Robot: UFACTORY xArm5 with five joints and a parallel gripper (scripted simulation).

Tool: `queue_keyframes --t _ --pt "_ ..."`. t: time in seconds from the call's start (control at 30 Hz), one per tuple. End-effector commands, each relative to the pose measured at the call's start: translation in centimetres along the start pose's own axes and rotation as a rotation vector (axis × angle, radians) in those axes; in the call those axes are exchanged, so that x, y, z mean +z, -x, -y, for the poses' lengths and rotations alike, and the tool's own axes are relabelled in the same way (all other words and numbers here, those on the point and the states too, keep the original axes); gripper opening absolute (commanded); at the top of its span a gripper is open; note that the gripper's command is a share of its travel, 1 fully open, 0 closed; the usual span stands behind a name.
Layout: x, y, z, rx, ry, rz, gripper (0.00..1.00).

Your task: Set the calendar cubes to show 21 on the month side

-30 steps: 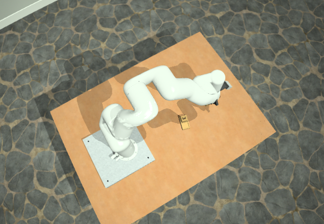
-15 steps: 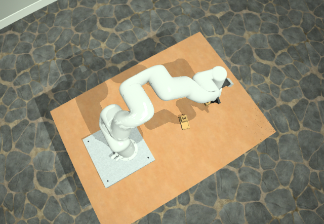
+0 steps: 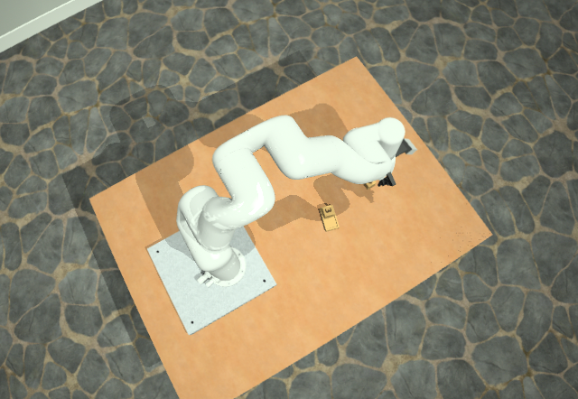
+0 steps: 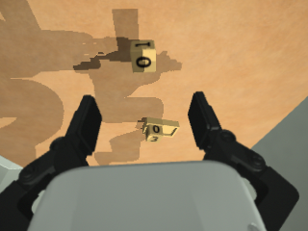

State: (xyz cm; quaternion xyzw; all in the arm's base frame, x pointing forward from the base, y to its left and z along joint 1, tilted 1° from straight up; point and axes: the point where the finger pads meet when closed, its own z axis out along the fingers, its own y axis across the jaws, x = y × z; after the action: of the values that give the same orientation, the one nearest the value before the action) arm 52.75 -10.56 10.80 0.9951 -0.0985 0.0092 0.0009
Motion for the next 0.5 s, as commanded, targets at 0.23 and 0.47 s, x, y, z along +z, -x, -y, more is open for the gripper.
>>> queue_keyframes --t 0.23,0.47 --pt "-0.7 -4.5 0.3 0.006 0.000 -0.005 1.00" --pt "-0.8 -5.6 0.4 0.008 0.000 -0.005 1.00"
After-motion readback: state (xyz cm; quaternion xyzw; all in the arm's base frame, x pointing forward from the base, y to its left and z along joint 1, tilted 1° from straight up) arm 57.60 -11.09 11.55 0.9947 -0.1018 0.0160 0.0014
